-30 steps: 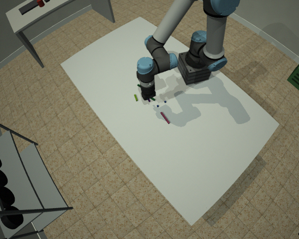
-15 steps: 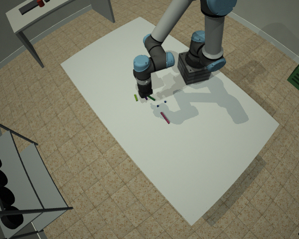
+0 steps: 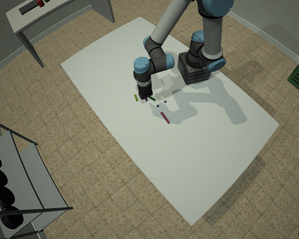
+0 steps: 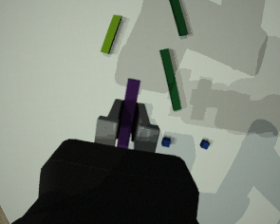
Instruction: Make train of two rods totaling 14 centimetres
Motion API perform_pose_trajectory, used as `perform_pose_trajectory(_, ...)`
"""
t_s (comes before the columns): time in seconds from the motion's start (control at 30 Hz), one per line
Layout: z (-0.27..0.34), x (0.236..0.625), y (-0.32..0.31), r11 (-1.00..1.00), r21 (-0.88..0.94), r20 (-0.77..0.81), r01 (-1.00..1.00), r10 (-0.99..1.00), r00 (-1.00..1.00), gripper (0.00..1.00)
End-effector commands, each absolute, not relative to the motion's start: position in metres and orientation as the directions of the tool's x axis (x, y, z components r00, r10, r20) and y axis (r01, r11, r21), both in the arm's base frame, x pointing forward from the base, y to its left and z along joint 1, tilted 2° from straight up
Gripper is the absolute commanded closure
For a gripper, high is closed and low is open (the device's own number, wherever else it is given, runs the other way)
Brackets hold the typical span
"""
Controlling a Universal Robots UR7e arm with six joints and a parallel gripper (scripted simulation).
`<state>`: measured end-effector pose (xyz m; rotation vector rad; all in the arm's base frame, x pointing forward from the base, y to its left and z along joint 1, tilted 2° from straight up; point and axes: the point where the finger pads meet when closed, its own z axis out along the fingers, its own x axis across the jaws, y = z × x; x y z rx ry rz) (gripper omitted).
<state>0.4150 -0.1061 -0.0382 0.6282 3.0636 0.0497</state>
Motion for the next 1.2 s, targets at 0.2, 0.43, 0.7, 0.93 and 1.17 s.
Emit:
perform_pose_trajectory(0.2,-0.076,0.416,-0.105,0.919,0.034,-0.007,0.393,0.394,-0.919,0.76)
perform_pose_trajectory(0.43,-0.099,0.417,-0.104,0.919,0.034,-0.007,0.393,0.394,-0.919,0.76)
perform_pose_trajectory(0.7,-0.113,0.418,-0.104,0.919,0.034,-0.007,0.393,0.394,-0.919,0.76)
perform_pose_trajectory(0.93,-0.113,0.418,-0.104,0.919,0.034,-0.007,0.393,0.394,-0.919,0.76)
perform_pose_trajectory(1.17,-0.113,0.418,-0.104,0.919,0.034,-0.007,0.393,0.394,-0.919,0.76)
